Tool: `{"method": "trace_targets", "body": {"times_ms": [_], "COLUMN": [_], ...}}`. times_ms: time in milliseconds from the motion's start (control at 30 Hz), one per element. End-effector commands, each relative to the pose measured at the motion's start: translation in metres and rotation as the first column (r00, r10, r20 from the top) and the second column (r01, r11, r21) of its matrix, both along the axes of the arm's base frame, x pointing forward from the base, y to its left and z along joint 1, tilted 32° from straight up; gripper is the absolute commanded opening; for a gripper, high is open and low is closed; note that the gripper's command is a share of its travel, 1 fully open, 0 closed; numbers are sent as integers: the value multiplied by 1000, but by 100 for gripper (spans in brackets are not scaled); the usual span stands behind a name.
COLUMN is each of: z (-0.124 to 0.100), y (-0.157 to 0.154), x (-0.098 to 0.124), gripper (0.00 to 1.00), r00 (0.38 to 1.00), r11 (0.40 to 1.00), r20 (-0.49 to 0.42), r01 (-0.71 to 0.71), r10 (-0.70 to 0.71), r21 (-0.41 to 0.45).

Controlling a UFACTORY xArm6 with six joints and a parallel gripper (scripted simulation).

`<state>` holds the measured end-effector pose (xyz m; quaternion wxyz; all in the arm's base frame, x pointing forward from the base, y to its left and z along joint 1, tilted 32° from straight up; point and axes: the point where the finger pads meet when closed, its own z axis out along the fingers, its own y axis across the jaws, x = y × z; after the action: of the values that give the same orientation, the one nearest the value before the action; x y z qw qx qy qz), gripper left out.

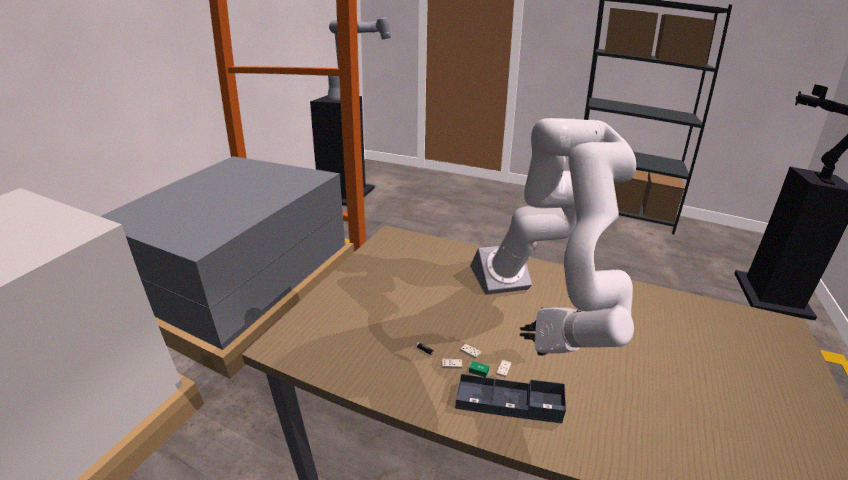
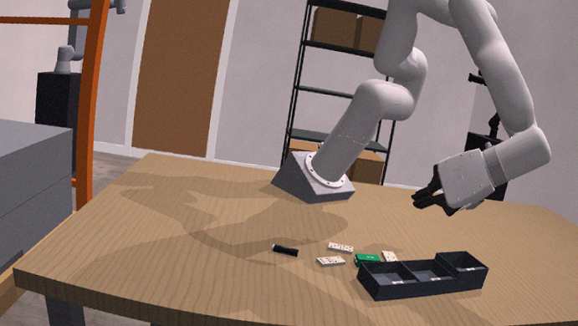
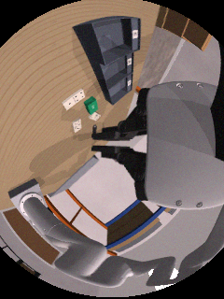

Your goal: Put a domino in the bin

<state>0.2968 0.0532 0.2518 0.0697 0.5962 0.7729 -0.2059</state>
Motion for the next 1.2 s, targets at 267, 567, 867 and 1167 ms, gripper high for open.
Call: {"method": "trace_targets", "body": {"times_ms": [267,567,867,1167], "z": [-1,0,3,5], "y": [-36,-49,-69,-78], "x": [-14,-18,-23,-25], "gripper": [7,7,7,7], "r00": [938,834,658,503], "r11": [927,811,615,446], "r20": [31,29,9,-18], "r01": [337,526,699,781], "r10": [-346,-550,-753,-864], "r21": [161,258,365,437]}}
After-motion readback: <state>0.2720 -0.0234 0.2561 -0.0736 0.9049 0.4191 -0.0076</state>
